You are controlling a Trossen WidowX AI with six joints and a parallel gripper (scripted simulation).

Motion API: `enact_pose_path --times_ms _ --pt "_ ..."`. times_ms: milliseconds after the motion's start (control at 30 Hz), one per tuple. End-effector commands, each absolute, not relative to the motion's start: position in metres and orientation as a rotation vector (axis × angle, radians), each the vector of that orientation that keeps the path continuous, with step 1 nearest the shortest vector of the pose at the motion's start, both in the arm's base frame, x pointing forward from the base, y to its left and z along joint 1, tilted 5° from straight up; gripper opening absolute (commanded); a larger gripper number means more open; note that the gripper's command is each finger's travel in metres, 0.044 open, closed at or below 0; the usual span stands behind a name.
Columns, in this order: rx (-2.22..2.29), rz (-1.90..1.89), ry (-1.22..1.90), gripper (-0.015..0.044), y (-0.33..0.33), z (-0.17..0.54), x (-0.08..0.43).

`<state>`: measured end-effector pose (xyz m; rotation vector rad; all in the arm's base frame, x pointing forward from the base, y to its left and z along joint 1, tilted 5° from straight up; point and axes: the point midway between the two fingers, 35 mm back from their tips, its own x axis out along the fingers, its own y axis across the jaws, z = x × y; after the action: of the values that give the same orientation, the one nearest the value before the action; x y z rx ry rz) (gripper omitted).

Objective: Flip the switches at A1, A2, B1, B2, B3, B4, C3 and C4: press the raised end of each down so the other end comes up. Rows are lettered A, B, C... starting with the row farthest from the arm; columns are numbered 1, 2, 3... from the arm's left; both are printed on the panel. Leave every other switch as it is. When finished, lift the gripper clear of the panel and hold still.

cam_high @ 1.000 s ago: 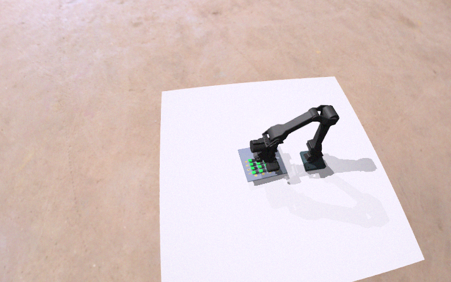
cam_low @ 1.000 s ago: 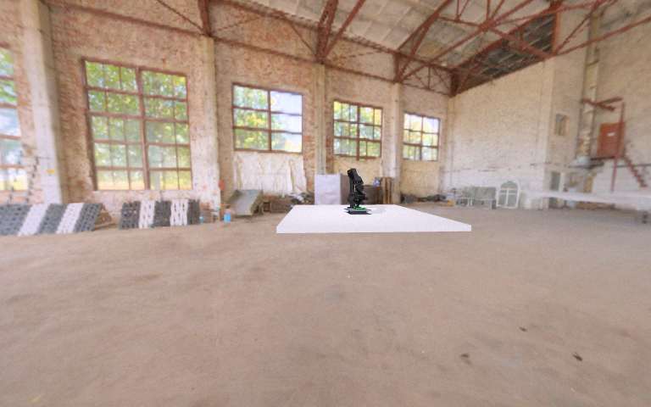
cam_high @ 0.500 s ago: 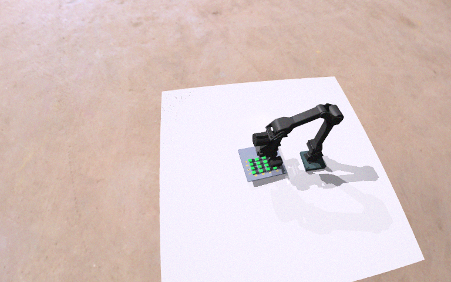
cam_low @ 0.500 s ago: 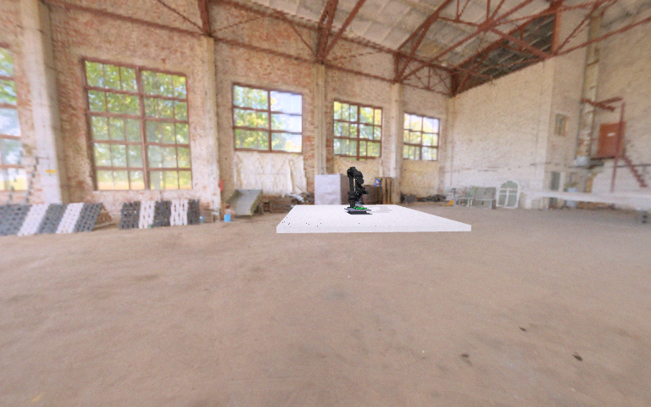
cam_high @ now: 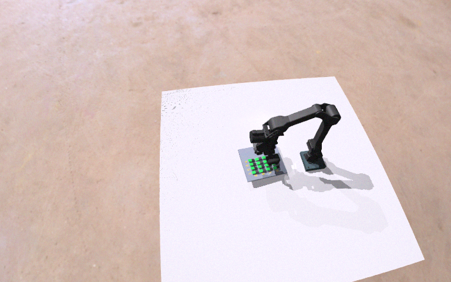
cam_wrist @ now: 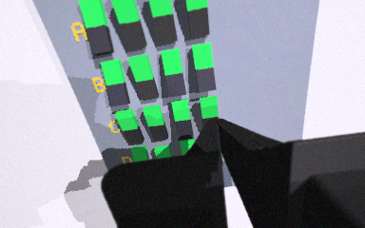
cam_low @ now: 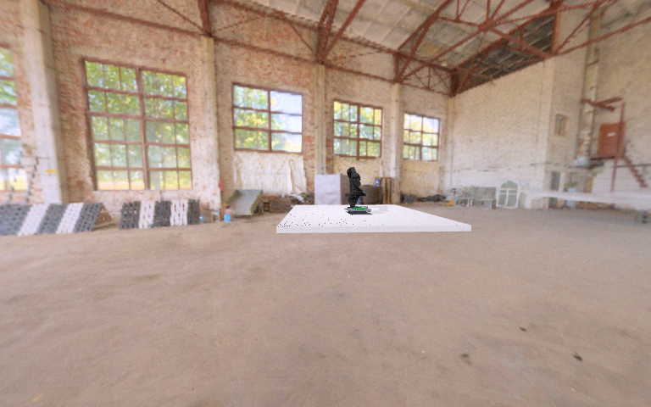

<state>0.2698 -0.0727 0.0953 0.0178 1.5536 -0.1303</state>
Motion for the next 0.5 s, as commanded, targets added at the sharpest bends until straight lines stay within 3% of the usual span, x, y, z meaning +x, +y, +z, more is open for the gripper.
enact_pose_path --times_ms 0,467 --pt "0.014 -0.127 1.562 0.0 -0.074 0.088 0.269" --pt "0.014 -0.127 1.562 0.0 -0.075 0.071 0.269"
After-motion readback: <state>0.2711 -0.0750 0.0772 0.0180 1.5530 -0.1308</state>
